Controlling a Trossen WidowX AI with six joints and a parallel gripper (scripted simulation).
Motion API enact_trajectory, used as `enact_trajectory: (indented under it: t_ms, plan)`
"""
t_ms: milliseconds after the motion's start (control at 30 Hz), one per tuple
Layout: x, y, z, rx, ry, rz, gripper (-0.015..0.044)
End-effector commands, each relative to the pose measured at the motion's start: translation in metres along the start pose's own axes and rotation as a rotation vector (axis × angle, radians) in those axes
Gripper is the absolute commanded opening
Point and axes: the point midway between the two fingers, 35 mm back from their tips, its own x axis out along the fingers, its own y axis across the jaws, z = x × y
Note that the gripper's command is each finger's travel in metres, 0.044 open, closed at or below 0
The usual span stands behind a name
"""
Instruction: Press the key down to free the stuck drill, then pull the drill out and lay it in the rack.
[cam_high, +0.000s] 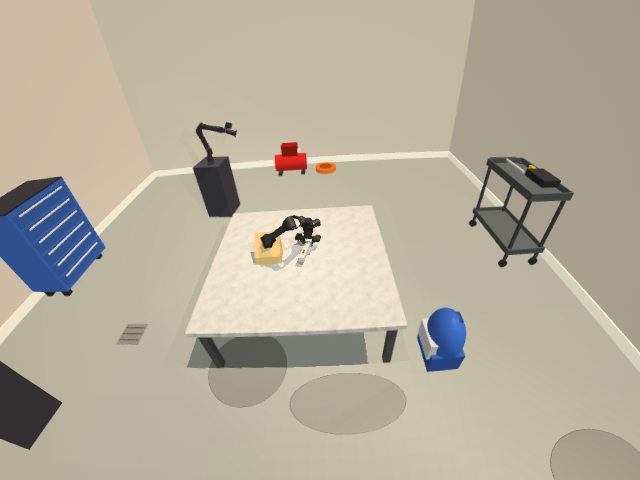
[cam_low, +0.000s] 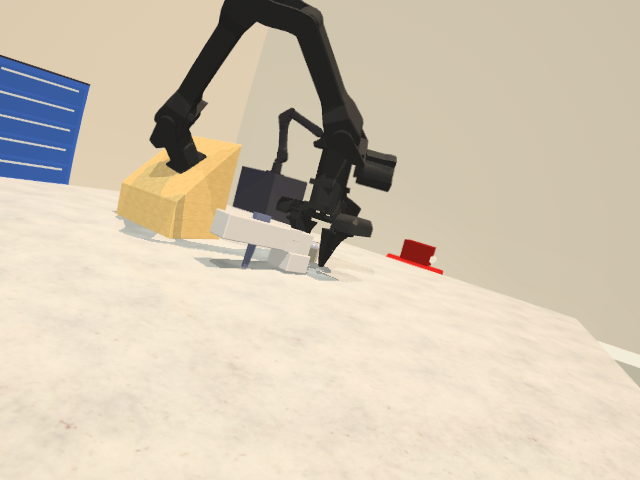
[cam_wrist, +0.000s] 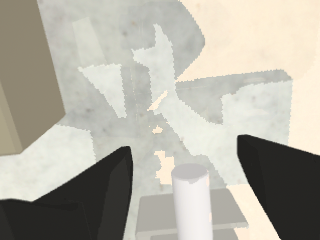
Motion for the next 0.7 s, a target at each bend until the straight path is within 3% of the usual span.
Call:
enact_trajectory:
  t_ms: [0,133,367,667]
  plan:
    - [-0.0002,0.0001,-0.0001,0.001,0.0,0.001,0.0151]
    - [-0.0002,0.0001,-0.0001,0.001,0.0,0.001,0.0046]
    - [-0.0002,0.0001,-0.0001,0.001,0.0,0.001,0.0]
    - [0.0007,0.0001,0.0088,-0.003,0.005,0.001,0.0]
